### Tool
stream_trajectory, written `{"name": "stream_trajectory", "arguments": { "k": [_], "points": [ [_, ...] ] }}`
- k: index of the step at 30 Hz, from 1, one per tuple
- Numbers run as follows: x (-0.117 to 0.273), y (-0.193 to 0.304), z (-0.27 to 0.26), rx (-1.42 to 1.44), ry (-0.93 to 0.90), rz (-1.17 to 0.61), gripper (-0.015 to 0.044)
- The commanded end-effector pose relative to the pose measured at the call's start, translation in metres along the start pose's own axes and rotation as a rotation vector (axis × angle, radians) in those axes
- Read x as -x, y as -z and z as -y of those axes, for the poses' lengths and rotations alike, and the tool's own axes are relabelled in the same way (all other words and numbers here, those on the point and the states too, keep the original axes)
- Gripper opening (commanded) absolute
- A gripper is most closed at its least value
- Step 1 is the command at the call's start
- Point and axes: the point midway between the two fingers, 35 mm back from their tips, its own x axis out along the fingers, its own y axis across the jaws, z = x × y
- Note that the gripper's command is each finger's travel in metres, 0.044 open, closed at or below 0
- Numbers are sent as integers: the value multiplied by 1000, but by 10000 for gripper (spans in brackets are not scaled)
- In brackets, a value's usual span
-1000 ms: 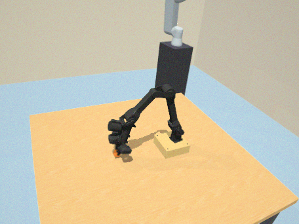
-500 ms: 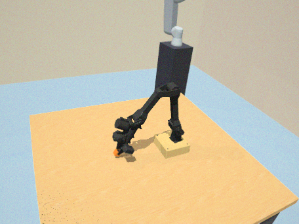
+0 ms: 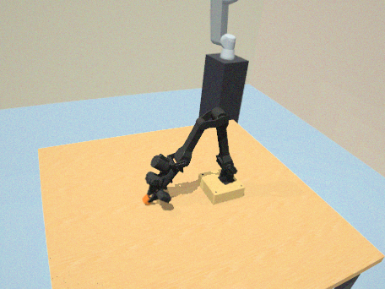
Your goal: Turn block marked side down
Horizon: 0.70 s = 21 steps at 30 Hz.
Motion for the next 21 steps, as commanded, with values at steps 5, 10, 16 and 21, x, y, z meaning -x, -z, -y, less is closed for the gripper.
{"name": "stream_trajectory", "arguments": {
  "k": [5, 10, 16, 21],
  "points": [
    [-10, 5, 0, -13, -5, 112, 0],
    [-11, 8, 0, -6, -6, 185, 0],
    [-9, 12, 0, 2, -6, 272, 0],
    [-4, 15, -1, 1, -4, 344, 0]
  ]
}}
